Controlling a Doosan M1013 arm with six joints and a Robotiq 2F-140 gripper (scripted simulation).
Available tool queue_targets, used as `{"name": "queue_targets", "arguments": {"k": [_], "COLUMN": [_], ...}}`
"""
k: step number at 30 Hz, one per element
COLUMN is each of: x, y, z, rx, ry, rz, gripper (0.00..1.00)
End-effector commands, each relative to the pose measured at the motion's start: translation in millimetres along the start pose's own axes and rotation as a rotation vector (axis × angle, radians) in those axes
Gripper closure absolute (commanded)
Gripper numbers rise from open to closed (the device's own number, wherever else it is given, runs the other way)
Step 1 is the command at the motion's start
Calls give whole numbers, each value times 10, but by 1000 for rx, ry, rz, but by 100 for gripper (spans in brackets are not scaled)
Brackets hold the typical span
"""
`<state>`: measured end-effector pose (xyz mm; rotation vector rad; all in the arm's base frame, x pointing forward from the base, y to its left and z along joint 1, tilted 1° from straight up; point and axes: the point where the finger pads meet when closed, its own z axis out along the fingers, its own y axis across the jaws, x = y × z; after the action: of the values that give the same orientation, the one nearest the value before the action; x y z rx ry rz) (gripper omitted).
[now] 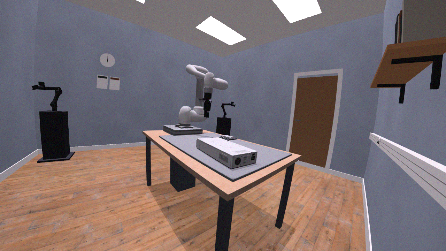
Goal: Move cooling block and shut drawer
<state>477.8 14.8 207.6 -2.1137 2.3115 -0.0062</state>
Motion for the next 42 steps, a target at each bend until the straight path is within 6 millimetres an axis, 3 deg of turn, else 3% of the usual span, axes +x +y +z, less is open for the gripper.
{"name": "queue_targets", "arguments": {"k": [1, 42], "x": [15, 639], "y": [-35, -1207], "z": [12, 667], "rx": [1, 1], "ry": [0, 0], "rz": [0, 0], "gripper": [66, 66]}}
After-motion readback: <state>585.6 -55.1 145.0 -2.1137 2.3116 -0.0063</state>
